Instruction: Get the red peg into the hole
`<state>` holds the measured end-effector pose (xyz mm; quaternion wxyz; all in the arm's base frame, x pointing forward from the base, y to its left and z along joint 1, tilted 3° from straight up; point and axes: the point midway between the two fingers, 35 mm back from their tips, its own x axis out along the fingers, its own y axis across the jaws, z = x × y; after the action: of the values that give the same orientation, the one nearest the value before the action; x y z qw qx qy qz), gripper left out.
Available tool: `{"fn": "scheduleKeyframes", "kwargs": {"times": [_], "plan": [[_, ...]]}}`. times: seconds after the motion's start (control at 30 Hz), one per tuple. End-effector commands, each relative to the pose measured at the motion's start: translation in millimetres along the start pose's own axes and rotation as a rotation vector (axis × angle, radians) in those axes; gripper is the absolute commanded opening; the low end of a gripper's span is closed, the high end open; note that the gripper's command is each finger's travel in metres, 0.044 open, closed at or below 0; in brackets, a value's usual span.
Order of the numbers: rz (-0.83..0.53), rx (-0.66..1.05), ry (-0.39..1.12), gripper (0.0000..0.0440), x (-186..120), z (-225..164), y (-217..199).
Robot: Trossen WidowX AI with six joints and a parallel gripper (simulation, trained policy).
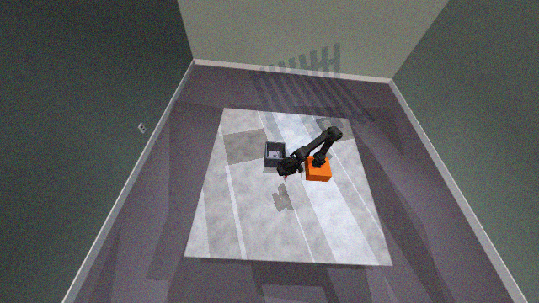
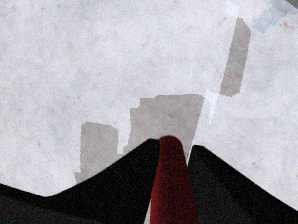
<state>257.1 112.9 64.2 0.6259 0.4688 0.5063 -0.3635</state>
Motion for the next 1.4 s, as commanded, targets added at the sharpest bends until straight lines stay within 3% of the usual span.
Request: {"fn": "scheduleKeyframes", "kwargs": {"times": [0.0,0.53,1.37], "plan": [[0.023,-0.002,-0.018,0.0000,-12,11,9],[0.019,0.017,-0.099,0.0000,-51,75,21],[-0.072,0.071,-0.141,0.0000,-49,156,9]]}}
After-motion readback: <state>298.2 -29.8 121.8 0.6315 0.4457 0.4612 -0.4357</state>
